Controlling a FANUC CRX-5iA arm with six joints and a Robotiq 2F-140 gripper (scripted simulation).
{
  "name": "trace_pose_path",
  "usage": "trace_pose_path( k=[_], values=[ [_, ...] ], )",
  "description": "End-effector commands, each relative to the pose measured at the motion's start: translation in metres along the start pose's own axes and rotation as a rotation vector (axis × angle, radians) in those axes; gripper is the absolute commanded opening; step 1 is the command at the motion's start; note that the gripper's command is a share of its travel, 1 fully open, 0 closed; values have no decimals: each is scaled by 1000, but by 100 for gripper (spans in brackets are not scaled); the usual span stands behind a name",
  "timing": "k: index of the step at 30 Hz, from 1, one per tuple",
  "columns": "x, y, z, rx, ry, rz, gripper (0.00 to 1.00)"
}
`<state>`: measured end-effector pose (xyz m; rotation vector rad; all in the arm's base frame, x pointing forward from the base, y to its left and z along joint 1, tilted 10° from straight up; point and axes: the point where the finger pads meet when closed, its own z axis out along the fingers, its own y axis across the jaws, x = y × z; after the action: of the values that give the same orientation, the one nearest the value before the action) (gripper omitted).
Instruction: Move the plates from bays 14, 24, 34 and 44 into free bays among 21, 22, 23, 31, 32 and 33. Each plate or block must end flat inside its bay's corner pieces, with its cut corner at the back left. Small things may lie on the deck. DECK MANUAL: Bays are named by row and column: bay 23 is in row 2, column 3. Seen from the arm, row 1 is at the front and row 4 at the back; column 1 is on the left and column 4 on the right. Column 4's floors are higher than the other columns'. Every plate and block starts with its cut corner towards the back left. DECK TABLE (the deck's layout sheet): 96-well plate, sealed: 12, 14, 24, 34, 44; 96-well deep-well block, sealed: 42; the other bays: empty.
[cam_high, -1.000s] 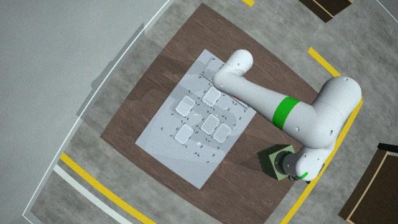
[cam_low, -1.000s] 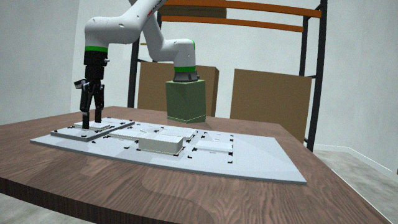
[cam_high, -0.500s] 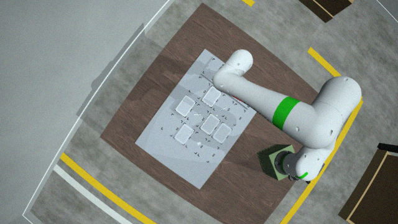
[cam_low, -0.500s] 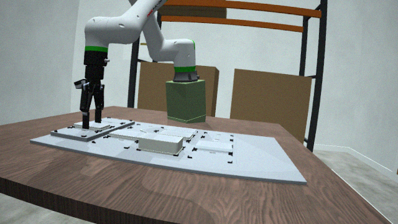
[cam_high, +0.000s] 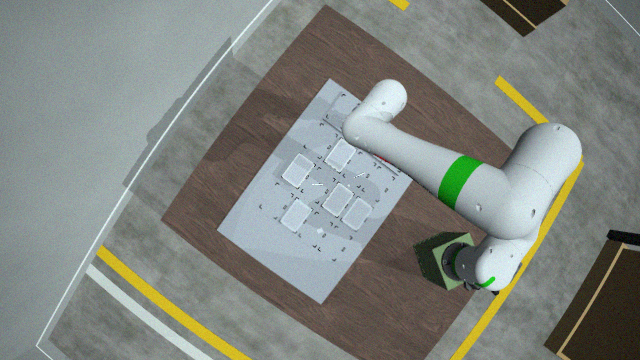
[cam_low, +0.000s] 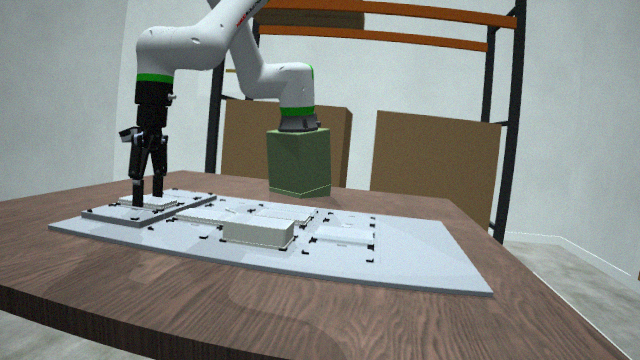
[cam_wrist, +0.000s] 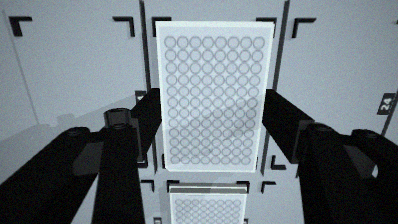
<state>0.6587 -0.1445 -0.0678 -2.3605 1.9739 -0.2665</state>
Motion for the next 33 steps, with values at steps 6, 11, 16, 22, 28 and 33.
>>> trace_pose_path(
  k=[6,11,16,22,28,33],
  values=[
    [0,-1,-3,2,1,0,10],
    [0,-1,-5,2,1,0,10],
    [0,-1,-6,2,1,0,10],
    [0,-1,-8,2,1,0,10],
    [0,-1,-10,2,1,0,10],
    [0,-1,-10,2,1,0,10]
  ],
)
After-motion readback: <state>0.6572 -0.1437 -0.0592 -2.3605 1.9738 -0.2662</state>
